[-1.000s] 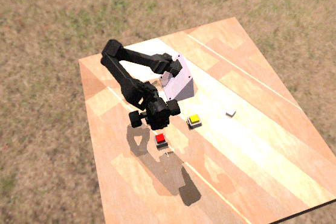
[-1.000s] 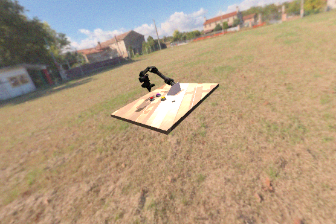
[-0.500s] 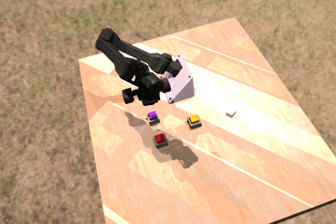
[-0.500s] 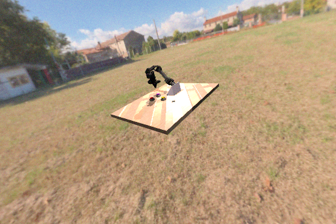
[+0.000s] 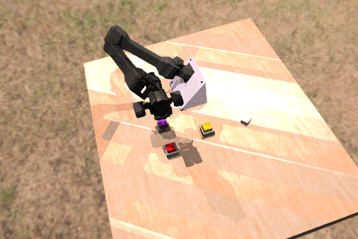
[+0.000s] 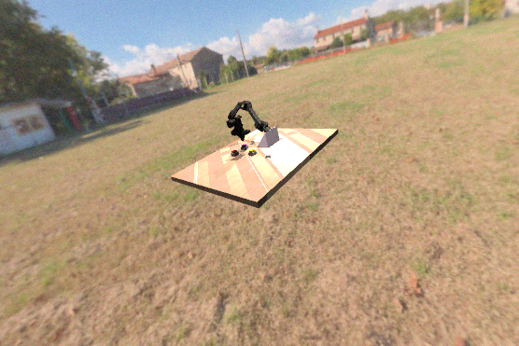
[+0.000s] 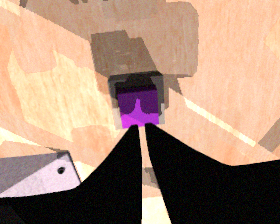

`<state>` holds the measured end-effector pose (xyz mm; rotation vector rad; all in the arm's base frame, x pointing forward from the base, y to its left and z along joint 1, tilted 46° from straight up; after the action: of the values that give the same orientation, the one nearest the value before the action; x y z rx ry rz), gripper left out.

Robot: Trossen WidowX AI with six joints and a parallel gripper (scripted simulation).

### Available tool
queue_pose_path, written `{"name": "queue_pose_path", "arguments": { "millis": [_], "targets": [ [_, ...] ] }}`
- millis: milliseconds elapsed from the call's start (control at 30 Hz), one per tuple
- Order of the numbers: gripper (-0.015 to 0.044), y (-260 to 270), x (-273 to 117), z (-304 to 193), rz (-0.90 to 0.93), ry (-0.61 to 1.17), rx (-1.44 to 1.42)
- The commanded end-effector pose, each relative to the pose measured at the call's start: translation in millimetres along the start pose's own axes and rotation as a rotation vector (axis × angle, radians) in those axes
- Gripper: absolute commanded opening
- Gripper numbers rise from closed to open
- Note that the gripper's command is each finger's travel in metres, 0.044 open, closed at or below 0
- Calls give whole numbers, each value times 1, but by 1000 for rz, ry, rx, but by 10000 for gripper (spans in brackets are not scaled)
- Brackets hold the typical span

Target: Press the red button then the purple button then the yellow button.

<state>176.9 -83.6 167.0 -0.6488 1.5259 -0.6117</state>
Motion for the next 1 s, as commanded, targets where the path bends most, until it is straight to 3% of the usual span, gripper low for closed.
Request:
{"name": "queue_pose_path", "arguments": {
  "millis": [0,967],
  "targets": [
    [20,0,10,-2,-8,0,-6],
    [20,-1,43,-2,-9,-1,-5]
  ]
}}
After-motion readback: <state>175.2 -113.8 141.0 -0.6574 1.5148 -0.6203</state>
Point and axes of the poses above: the point midway between the two fingers, 35 mm back from their tips, its own x axis out along the fingers, its own y axis across the jaws, z = x × y, the point moved 4 cm from there along -x, back along the fingers, and after that the axes turned 6 degrees about -x, right-handed, at the moved point
